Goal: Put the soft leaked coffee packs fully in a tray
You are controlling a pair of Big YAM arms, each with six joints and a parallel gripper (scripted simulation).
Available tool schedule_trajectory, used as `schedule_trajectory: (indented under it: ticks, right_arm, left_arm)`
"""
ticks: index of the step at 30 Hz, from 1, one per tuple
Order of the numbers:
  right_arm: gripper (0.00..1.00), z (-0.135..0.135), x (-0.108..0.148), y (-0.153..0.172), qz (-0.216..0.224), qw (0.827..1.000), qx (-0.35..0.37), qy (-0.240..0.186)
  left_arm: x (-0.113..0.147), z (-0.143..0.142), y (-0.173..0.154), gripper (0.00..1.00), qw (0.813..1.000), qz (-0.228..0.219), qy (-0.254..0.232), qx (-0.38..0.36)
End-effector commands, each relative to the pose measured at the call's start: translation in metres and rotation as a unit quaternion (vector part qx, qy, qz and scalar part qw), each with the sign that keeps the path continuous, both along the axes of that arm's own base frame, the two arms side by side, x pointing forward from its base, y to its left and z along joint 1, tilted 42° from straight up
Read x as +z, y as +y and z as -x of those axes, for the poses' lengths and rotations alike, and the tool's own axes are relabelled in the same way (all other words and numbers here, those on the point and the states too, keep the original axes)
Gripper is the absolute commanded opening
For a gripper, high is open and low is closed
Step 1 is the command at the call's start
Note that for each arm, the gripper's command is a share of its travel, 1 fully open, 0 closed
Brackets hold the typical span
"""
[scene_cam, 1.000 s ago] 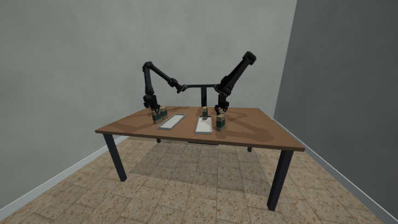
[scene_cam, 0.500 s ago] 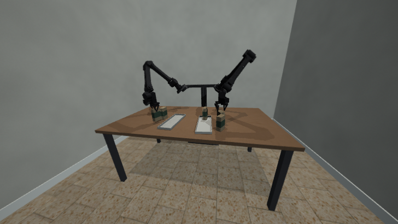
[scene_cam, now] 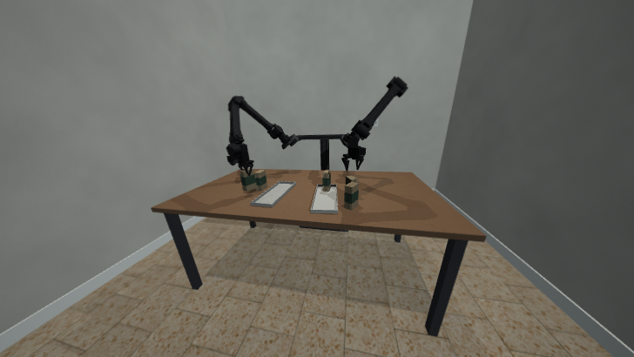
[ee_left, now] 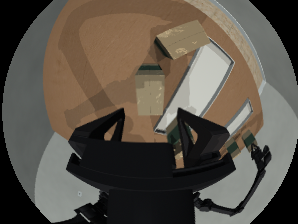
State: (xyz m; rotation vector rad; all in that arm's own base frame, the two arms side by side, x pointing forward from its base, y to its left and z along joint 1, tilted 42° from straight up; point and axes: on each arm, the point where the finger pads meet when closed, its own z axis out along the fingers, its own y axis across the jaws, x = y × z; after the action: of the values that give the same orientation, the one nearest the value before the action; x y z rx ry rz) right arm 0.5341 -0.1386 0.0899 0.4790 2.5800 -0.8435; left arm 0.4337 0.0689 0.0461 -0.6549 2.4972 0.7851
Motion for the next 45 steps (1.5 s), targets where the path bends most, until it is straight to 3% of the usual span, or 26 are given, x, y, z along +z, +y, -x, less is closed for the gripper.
schedule_trajectory:
  ticks: [1,31,34,36,45]
  right_arm:
    - [0.23,-0.01,0.026,0.017,0.002,1.0,0.011,-0.023]
    - [0.23,-0.01,0.026,0.017,0.002,1.0,0.011,-0.022]
    - [0.23,-0.01,-0.002,0.027,0.001,1.0,0.011,-0.003]
    - [0.23,-0.012,-0.006,0.033,0.001,1.0,0.011,-0.005]
    - [0.23,-0.023,0.002,0.056,0.0,1.0,0.011,-0.03]
  left_arm:
    - [0.006,-0.006,-0.002,0.76,1.0,0.002,-0.01,0.003]
    - [0.006,-0.006,-0.002,0.76,1.0,0.002,-0.01,0.003]
    - [0.006,-0.006,-0.002,0.76,1.0,0.002,-0.01,0.003]
    - [0.006,-0.006,-0.002,0.76,1.0,0.002,-0.01,0.003]
    - [0.006,-0.006,-0.002,0.76,1.0,0.002,-0.01,0.003]
